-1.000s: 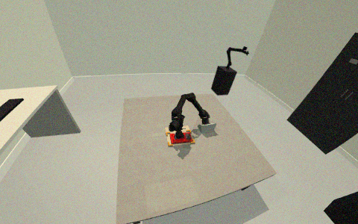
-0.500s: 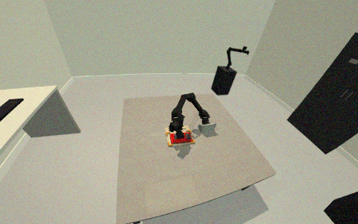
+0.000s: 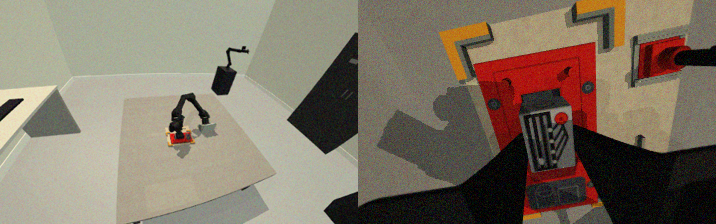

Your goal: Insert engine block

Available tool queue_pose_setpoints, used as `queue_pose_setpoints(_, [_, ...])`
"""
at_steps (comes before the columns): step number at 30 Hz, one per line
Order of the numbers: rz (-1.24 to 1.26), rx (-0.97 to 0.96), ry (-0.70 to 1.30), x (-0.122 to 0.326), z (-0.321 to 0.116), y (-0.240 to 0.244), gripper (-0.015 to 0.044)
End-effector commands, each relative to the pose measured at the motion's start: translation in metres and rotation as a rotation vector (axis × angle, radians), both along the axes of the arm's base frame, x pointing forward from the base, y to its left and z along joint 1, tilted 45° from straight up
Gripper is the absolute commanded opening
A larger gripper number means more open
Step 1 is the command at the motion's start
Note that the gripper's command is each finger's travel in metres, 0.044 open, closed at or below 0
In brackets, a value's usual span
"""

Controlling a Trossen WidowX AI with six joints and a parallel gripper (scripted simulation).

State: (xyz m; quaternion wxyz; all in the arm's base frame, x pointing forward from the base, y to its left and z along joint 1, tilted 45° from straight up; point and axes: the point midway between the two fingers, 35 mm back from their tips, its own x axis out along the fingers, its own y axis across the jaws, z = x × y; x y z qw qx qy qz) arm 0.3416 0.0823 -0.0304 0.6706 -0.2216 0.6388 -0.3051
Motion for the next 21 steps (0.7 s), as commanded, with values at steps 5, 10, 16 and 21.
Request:
queue_pose_setpoints(5, [0.015,0.000,0.013,0.0003,-0.0015,-0.0015,0.0158])
queue_pose_setpoints(10, [0.013,0.000,0.011,0.0003,-0.0022,-0.0022,0.0158])
queue_pose_setpoints(16, [0.011,0.000,0.008,0.0004,-0.0031,-0.0031,0.0158])
queue_pose_setpoints(21, [0.011,0.000,0.008,0.0004,-0.0038,-0.0039,0.0158])
